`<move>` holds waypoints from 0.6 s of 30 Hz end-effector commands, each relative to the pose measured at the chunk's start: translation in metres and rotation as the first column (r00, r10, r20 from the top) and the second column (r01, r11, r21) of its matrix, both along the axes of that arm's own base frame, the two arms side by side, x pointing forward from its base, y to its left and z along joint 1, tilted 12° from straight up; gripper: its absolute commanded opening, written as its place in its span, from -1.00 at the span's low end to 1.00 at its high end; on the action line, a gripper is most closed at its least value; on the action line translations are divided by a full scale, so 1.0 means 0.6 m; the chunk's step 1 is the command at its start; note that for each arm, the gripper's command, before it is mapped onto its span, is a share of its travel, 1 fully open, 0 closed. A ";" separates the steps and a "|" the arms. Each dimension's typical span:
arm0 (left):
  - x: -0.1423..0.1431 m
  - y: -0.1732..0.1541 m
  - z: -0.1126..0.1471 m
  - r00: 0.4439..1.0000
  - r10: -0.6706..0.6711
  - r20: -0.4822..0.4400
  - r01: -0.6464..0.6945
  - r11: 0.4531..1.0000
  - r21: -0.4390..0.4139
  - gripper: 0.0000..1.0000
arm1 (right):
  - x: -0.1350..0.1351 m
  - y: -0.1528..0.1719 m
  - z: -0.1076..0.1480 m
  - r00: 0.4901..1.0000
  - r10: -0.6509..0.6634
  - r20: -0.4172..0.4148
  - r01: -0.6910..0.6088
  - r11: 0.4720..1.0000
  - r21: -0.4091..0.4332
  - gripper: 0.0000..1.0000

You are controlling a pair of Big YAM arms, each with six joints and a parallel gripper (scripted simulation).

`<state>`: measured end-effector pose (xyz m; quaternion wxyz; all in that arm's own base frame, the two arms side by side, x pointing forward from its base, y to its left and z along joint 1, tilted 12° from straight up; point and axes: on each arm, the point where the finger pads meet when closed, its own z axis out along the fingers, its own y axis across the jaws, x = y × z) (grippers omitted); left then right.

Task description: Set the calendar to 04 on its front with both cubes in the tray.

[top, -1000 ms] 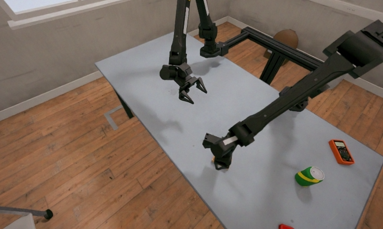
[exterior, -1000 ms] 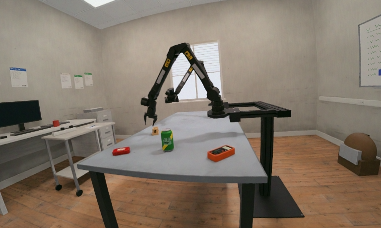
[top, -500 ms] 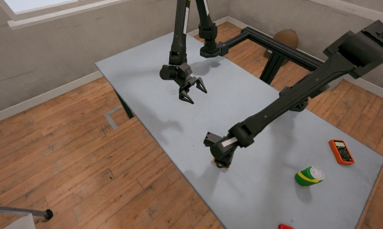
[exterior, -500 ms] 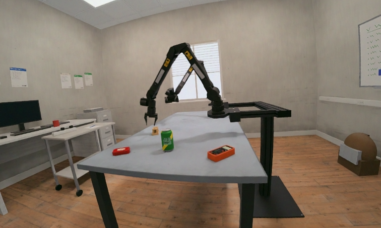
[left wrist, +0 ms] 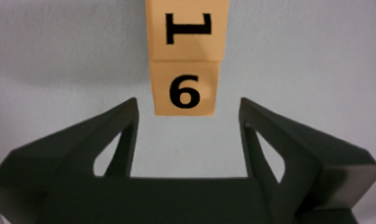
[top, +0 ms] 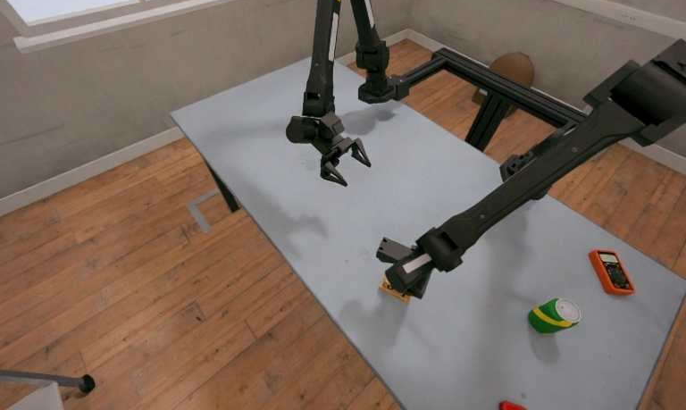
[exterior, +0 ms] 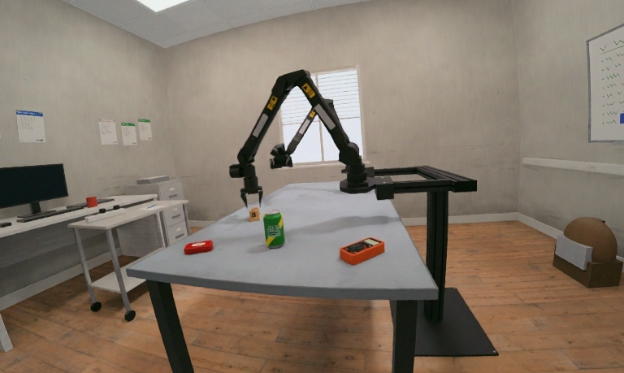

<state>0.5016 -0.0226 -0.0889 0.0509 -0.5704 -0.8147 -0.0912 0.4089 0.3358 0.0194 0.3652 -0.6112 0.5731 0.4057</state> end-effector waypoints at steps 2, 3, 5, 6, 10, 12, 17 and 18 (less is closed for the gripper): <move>0.027 -0.007 -0.009 1.000 -0.022 0.019 0.022 1.000 -0.004 0.28 | 0.020 0.006 0.017 0.999 0.003 0.038 -0.003 1.000 0.014 1.00; 0.027 -0.007 -0.011 1.000 -0.022 0.019 0.022 1.000 -0.004 0.28 | 0.020 0.006 0.017 0.999 0.003 0.038 -0.003 1.000 0.014 1.00; 0.028 -0.007 -0.014 1.000 -0.022 0.019 0.022 1.000 -0.004 0.28 | 0.020 0.006 0.017 0.999 0.003 0.038 -0.003 1.000 0.014 1.00; 0.028 -0.007 -0.014 1.000 -0.022 0.019 0.022 1.000 -0.004 0.28 | 0.020 0.006 0.017 0.999 0.003 0.038 -0.003 1.000 0.014 1.00; 0.029 -0.005 -0.024 1.000 -0.021 0.019 0.021 1.000 -0.004 0.28 | 0.020 0.006 0.017 0.999 0.003 0.038 -0.003 1.000 0.014 1.00; 0.029 0.001 -0.029 1.000 -0.015 0.019 0.015 1.000 -0.004 0.28 | 0.020 0.006 0.017 0.999 0.003 0.038 -0.003 1.000 0.014 1.00; 0.013 0.012 -0.049 1.000 -0.008 0.000 0.008 1.000 -0.002 0.28 | 0.020 0.006 0.017 0.999 0.003 0.038 -0.003 1.000 0.014 1.00; 0.013 0.010 -0.051 1.000 -0.011 0.000 0.011 1.000 -0.002 0.28 | 0.020 0.006 0.017 0.999 0.003 0.038 -0.003 1.000 0.014 1.00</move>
